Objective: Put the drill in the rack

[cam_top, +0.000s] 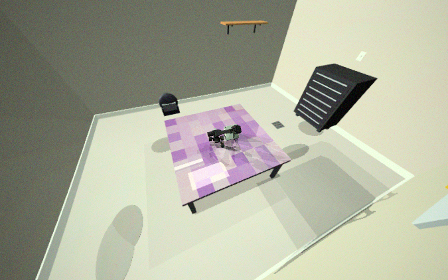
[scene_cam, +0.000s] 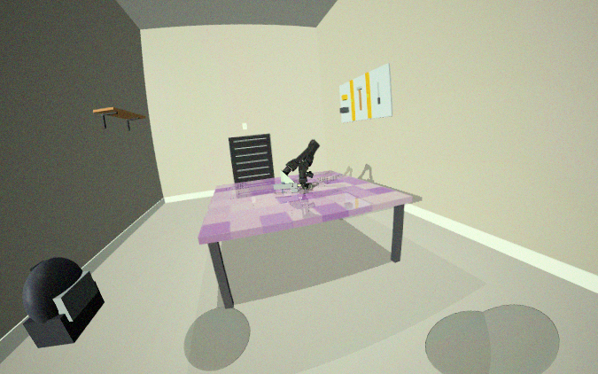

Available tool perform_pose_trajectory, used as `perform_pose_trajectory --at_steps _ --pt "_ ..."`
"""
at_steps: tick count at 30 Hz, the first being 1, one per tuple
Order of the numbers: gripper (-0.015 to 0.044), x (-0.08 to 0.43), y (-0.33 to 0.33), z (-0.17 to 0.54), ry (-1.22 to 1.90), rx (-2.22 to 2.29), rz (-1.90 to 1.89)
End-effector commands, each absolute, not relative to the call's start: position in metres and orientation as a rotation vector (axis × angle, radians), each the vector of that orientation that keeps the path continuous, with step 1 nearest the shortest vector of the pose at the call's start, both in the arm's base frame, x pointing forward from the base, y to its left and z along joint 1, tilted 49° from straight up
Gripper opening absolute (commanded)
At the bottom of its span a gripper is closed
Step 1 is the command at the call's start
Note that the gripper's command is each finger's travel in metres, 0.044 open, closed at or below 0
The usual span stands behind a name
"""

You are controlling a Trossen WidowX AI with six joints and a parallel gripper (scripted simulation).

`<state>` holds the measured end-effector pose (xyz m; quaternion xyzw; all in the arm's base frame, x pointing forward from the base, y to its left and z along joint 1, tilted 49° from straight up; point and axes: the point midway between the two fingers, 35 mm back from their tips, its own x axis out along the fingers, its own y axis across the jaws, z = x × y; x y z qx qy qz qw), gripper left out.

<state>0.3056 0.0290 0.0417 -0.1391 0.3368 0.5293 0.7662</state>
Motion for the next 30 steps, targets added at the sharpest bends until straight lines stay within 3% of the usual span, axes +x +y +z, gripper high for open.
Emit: perform_pose_trajectory --at_steps 1,14,30 --pt "0.0000 0.309 0.033 0.049 0.727 -0.301 1.147" --pt "0.0000 0.316 0.043 0.063 0.726 -0.301 1.147" --pt "0.0420 0.312 0.039 0.053 0.727 -0.301 1.148"
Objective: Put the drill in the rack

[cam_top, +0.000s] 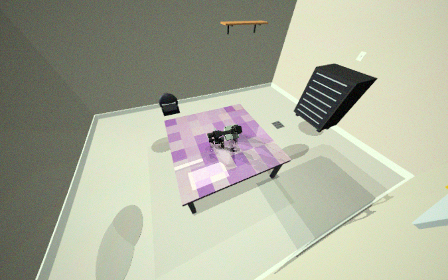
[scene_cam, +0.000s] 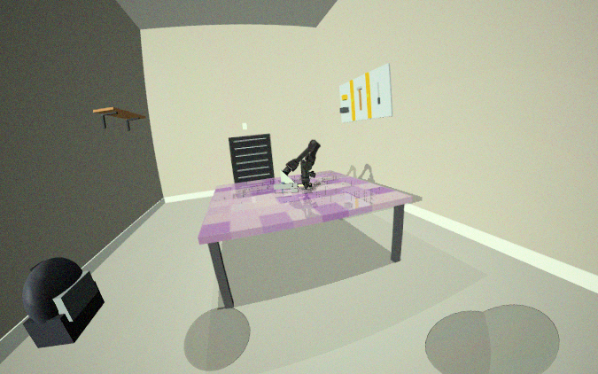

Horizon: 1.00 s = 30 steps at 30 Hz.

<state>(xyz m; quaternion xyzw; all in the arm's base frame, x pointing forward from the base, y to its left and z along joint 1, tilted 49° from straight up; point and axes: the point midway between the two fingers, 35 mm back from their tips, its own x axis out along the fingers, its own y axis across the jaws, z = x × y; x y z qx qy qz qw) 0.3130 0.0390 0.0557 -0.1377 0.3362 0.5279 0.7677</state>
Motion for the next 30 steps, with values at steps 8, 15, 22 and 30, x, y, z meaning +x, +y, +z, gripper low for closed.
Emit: perform_pose_trajectory --at_steps 8,15,22,30 --pt "0.0440 0.311 0.037 0.050 0.727 -0.301 1.147" --pt "0.0440 0.310 0.036 0.046 0.727 -0.301 1.147" --pt "0.0440 0.309 0.035 0.043 0.727 -0.301 1.147" --pt "0.0387 0.310 0.035 0.043 0.725 -0.299 1.144"
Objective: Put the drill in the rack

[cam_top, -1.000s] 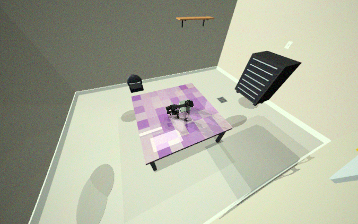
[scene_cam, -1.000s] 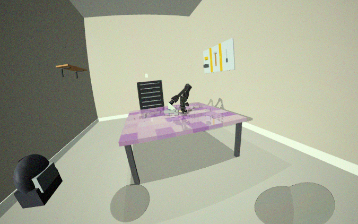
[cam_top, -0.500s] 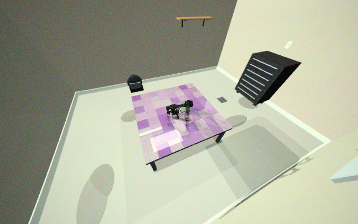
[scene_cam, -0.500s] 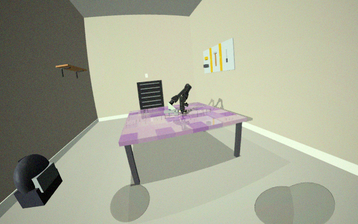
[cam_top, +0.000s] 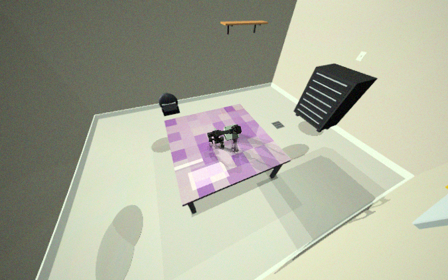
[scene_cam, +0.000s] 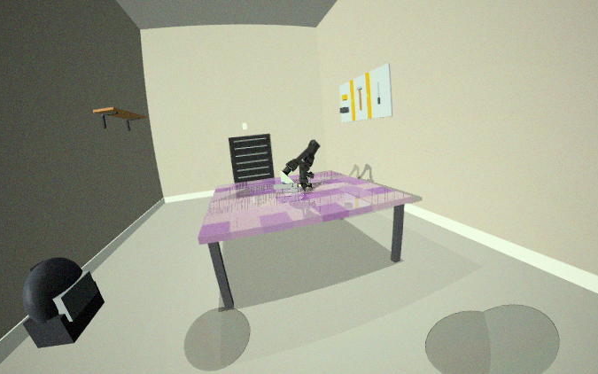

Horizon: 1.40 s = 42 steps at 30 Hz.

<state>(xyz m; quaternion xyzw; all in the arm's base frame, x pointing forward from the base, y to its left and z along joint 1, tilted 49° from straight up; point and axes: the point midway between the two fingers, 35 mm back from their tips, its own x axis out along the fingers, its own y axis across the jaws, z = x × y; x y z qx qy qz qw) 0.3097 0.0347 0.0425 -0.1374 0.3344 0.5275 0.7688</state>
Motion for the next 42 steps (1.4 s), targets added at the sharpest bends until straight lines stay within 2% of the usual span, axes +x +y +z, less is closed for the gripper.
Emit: perform_pose_trajectory --at_steps 1,14,17,42 --pt "0.0361 0.310 0.035 0.043 0.725 -0.299 1.144" --pt "0.0020 0.310 0.035 0.043 0.725 -0.299 1.144" --pt "0.0000 0.310 0.035 0.043 0.725 -0.299 1.144" --pt "0.0000 0.313 0.041 0.054 0.726 -0.301 1.148"
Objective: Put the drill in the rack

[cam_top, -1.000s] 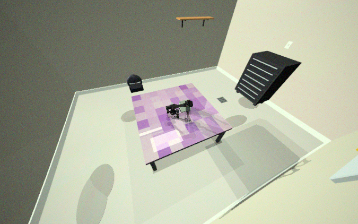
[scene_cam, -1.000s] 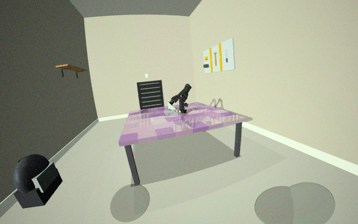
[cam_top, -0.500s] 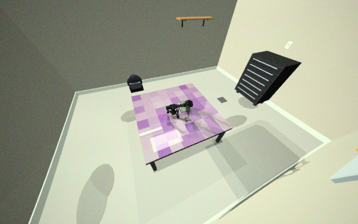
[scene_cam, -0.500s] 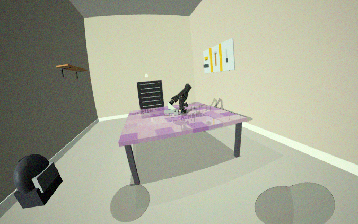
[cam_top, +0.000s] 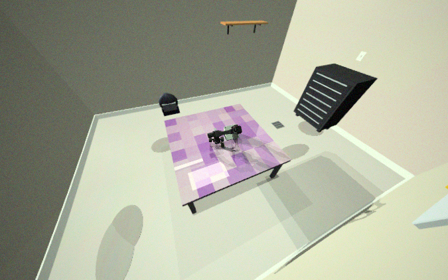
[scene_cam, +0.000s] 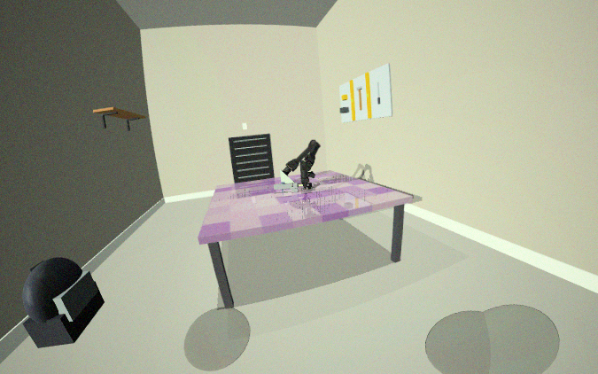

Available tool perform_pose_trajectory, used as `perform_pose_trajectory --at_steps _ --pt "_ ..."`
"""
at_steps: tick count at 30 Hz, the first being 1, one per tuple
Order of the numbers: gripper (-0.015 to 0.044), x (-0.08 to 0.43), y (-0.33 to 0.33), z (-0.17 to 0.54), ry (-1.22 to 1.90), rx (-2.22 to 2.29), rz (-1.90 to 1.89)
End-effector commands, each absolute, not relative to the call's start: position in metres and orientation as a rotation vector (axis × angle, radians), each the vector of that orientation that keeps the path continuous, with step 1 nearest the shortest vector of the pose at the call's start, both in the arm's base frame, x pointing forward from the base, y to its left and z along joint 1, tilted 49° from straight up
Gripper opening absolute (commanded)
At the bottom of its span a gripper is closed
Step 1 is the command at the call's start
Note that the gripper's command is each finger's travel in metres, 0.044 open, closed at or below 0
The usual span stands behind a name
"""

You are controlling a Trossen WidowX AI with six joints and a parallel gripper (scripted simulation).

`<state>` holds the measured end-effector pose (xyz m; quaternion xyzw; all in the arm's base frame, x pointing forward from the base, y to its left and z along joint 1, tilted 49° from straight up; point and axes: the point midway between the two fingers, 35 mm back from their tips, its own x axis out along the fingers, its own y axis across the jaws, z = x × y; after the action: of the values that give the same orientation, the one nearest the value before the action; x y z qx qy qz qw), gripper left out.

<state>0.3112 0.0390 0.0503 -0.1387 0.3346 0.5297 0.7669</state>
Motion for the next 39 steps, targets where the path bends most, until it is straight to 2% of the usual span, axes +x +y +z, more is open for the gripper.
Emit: perform_pose_trajectory --at_steps 1,39 --pt "0.0000 0.314 0.041 0.055 0.726 -0.301 1.148" --pt "0.0000 0.334 0.071 0.097 0.723 -0.300 1.148"
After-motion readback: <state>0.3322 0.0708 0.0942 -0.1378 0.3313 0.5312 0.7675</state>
